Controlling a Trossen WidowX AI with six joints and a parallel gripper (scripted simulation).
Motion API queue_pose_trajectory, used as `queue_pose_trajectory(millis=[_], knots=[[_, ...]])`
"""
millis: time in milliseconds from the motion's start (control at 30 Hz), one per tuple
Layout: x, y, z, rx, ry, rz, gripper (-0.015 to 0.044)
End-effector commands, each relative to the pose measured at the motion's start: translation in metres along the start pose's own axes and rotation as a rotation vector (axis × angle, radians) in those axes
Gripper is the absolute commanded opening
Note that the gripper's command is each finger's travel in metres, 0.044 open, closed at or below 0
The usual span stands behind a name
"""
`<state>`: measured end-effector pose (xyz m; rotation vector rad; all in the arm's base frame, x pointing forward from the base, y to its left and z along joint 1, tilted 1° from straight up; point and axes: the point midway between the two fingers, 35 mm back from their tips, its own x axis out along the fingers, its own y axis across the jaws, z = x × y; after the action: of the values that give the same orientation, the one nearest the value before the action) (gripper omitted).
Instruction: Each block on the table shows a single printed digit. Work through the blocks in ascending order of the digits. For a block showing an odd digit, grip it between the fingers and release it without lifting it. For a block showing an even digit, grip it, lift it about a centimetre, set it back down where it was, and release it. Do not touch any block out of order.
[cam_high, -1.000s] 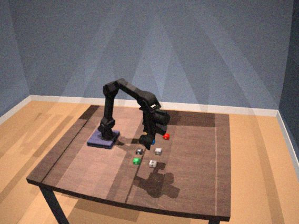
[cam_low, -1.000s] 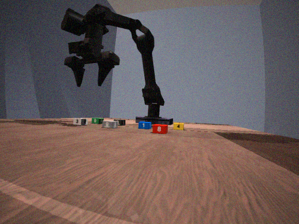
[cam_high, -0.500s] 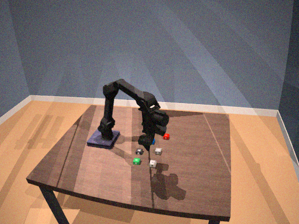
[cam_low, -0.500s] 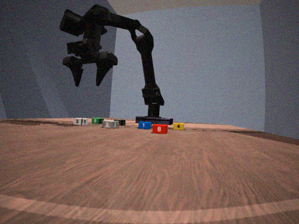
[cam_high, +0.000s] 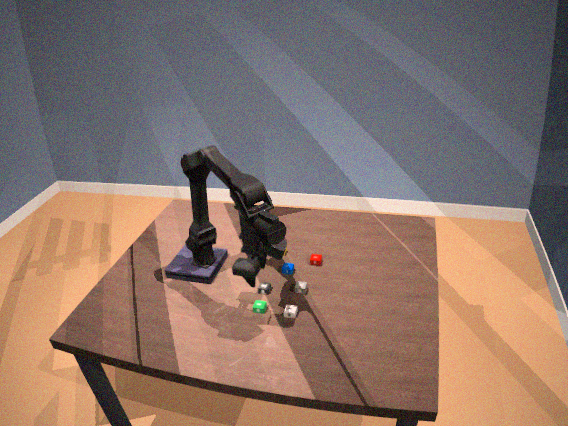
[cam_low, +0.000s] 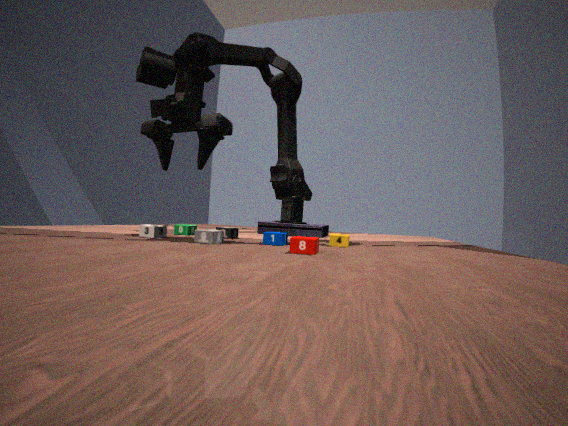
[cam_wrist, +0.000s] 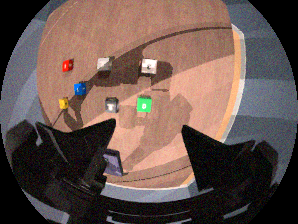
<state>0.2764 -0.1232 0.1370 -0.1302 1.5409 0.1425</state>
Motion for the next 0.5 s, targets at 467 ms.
queue_pose_trajectory(millis=[467], knots=[[0.084, 0.0, -0.015, -0.012, -0.002, -0.002, 0.04]])
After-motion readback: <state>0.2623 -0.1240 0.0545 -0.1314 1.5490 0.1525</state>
